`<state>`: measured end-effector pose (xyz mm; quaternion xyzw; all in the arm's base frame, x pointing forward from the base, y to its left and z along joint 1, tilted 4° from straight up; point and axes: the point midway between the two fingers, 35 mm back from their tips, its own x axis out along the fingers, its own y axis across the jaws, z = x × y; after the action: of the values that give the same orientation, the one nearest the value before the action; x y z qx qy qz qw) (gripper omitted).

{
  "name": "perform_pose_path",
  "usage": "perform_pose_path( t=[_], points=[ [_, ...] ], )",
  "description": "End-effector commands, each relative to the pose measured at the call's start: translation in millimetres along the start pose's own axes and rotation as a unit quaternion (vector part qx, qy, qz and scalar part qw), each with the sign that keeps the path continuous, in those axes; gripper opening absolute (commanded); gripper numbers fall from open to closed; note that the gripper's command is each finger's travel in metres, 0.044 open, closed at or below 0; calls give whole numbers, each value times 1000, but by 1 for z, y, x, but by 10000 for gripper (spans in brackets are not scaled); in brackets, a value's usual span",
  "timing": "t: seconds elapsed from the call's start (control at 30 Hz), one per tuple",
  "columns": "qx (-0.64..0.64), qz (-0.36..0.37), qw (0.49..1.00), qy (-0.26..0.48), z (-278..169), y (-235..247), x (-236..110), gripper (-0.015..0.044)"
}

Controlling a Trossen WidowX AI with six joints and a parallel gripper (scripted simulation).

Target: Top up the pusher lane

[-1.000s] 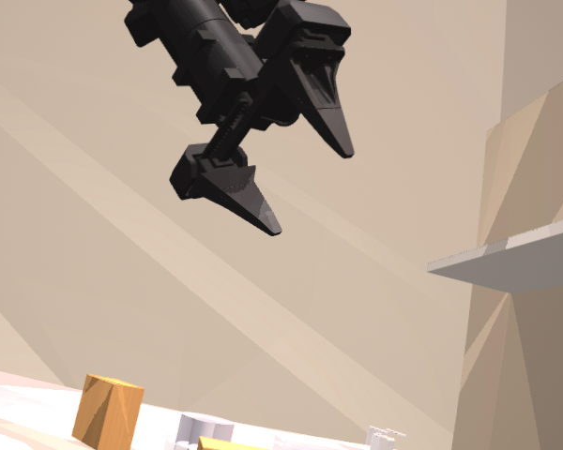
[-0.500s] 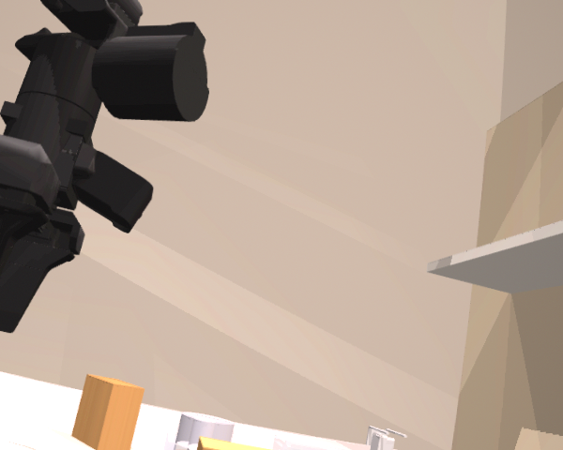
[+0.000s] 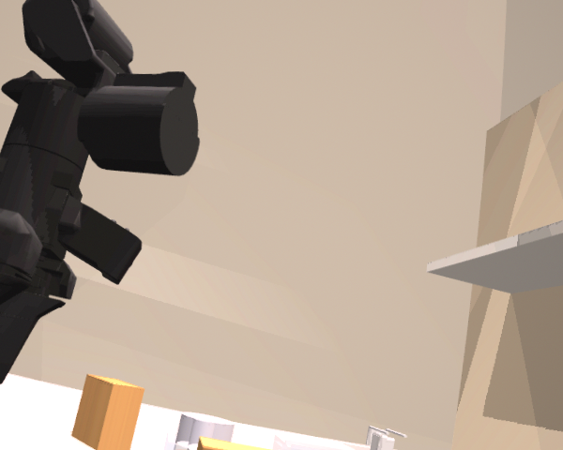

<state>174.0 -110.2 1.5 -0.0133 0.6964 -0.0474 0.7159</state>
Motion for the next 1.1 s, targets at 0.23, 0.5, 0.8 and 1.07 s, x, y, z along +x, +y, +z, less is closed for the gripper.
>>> perform_pose_path(
  t=[0.23, 0.5, 0.8, 1.07],
  points=[
    [2, 4, 1000, 5, -2, 2, 20, 440],
    [2, 4, 1000, 5, -2, 2, 33, 440],
    [2, 5, 1000, 5, -3, 3, 44, 440],
    [2, 5, 1000, 5, -3, 3, 44, 230]
  ],
)
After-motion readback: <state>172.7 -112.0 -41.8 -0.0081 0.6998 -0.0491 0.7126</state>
